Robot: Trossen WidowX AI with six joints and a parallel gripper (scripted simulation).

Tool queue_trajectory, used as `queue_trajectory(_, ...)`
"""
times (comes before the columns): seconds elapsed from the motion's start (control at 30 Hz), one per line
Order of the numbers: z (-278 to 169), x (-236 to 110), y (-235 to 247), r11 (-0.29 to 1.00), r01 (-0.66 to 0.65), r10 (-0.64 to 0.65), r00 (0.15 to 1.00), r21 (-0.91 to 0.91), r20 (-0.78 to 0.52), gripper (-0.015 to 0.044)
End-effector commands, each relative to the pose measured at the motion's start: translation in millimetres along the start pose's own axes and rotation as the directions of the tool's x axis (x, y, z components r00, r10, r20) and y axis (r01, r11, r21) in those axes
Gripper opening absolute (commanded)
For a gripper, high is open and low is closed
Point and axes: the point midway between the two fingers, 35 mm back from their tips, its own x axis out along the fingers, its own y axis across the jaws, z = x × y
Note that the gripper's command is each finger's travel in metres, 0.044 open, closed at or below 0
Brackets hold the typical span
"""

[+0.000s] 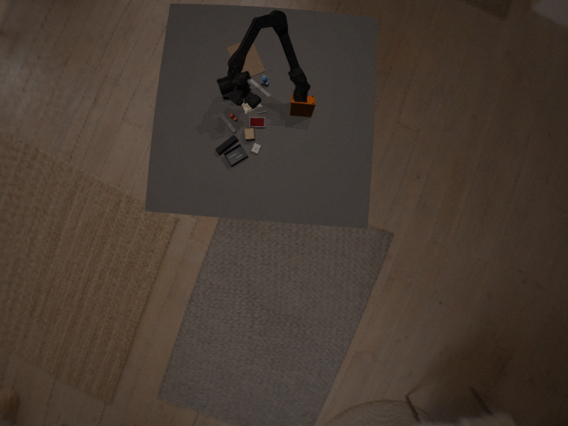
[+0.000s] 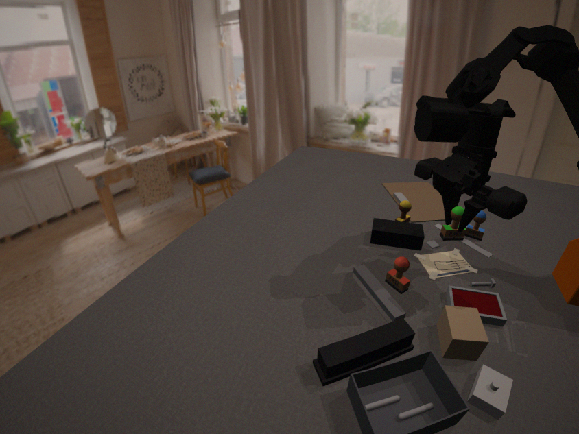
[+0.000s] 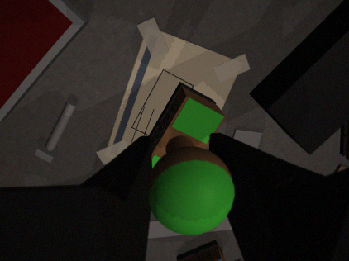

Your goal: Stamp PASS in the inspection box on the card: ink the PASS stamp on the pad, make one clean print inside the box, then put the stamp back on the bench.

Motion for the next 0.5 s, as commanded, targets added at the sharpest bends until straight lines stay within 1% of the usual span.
queue_trajectory(0.0,15,0,4,1.000,-0.006,0.006,1.000,-0.002,-0.001,0.0000)
queue_trajectory(0.47,78,-1,20,1.000,-0.007,0.007,1.000,0.004,0.003,0.0000)
